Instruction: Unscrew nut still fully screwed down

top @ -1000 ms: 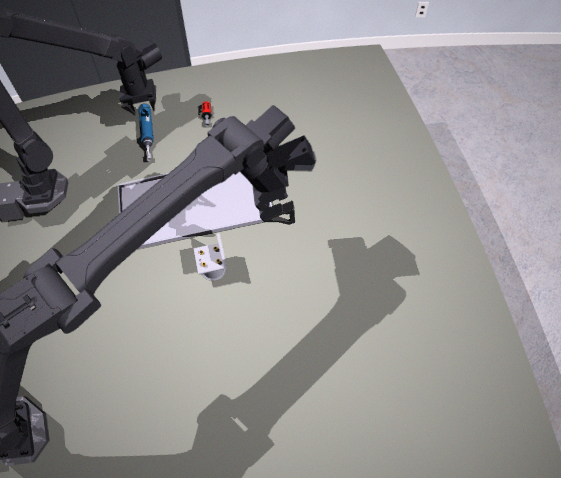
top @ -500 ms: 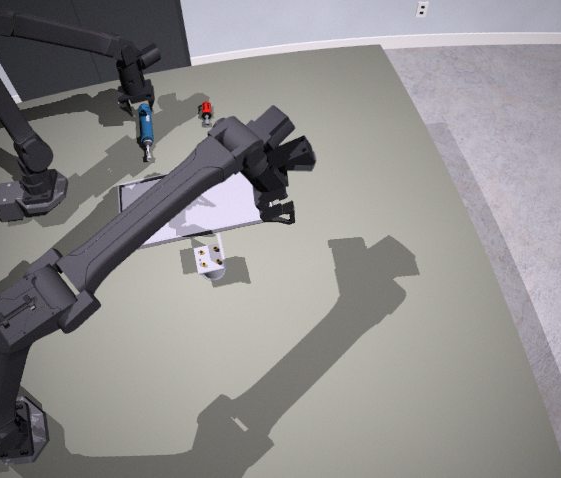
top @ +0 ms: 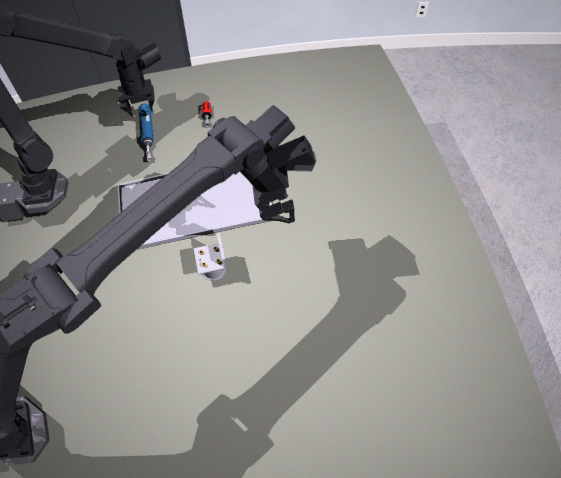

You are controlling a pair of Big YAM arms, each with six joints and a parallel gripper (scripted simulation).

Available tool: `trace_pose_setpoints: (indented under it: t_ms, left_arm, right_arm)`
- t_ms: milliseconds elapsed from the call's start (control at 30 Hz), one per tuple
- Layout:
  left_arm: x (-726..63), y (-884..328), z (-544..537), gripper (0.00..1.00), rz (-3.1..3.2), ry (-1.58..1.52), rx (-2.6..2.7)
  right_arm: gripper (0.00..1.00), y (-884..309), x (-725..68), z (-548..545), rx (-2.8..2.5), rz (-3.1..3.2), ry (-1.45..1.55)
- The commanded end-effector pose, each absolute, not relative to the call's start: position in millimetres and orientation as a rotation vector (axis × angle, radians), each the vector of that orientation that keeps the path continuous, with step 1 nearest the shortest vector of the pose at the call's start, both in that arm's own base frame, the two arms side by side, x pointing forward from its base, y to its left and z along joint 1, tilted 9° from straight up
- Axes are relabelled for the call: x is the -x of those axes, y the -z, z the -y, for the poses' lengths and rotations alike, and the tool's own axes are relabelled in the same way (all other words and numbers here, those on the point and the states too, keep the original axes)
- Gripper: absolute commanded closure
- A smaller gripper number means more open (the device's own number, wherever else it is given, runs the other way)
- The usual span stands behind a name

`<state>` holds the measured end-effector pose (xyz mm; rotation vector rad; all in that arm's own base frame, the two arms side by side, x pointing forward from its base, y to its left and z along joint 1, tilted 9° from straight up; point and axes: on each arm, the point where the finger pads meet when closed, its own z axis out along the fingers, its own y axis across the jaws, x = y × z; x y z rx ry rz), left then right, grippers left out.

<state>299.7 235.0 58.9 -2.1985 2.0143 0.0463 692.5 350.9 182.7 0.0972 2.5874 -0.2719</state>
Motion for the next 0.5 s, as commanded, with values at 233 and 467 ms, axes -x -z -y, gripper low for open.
trace_pose_setpoints:
  t_ms: [233,467]
  left_arm:
    - [-318.9,-84.0,-242.7,0.35,-1.978,-0.028,2.152]
    - [-318.9,-84.0,-242.7,0.35,-1.978,-0.028,2.152]
  right_arm:
    - [0.07,-205.4,-697.3,-355.5,-0.108,-2.553,0.236]
    - [0.14,-205.4,-697.3,-355.5,-0.108,-2.553,0.236]
